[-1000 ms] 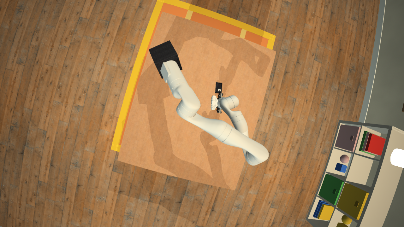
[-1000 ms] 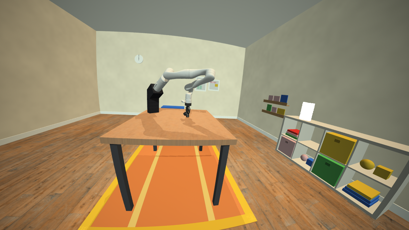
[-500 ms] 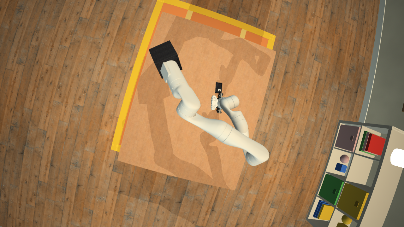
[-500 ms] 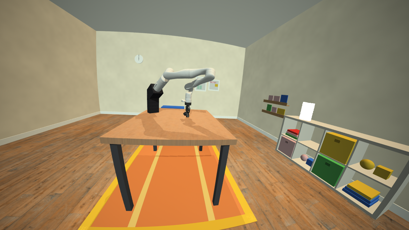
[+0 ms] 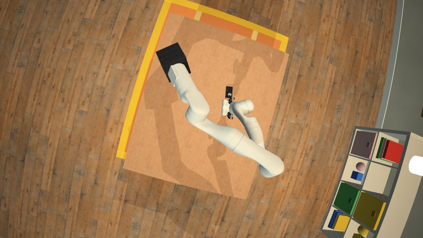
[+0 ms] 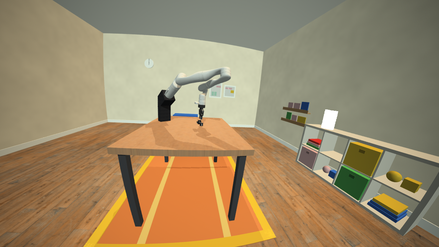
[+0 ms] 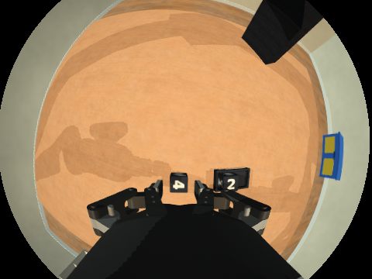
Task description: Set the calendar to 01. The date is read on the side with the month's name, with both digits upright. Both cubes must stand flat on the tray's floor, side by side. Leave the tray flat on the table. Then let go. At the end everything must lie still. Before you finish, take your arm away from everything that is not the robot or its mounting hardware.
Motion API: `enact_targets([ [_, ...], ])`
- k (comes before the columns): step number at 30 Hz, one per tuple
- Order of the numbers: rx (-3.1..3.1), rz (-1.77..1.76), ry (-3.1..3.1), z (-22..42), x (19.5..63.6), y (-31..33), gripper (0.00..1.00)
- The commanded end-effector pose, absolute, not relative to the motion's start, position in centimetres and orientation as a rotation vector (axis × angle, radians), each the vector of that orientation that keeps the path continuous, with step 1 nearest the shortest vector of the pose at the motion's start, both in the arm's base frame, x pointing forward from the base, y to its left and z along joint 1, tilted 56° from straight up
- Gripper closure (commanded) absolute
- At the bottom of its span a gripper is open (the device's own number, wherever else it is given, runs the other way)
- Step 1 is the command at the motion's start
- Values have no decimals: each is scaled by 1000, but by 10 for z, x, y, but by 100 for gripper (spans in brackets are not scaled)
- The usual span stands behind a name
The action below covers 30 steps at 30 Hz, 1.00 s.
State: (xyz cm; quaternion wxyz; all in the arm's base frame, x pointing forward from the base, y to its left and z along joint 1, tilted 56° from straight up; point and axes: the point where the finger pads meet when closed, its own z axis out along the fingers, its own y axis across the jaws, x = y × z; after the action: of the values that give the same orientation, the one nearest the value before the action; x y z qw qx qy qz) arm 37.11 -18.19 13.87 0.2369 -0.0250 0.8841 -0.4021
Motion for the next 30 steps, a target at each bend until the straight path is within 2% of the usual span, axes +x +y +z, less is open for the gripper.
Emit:
enact_targets([
  [1,-82,-1089,2402,148,376,-173,52],
  [15,-61,-1091,2408,158,367,-160,52],
  [16,-61,-1091,2408,158,367,-160,0],
  [30,-61,-1091,2408,158,367,-160,0],
])
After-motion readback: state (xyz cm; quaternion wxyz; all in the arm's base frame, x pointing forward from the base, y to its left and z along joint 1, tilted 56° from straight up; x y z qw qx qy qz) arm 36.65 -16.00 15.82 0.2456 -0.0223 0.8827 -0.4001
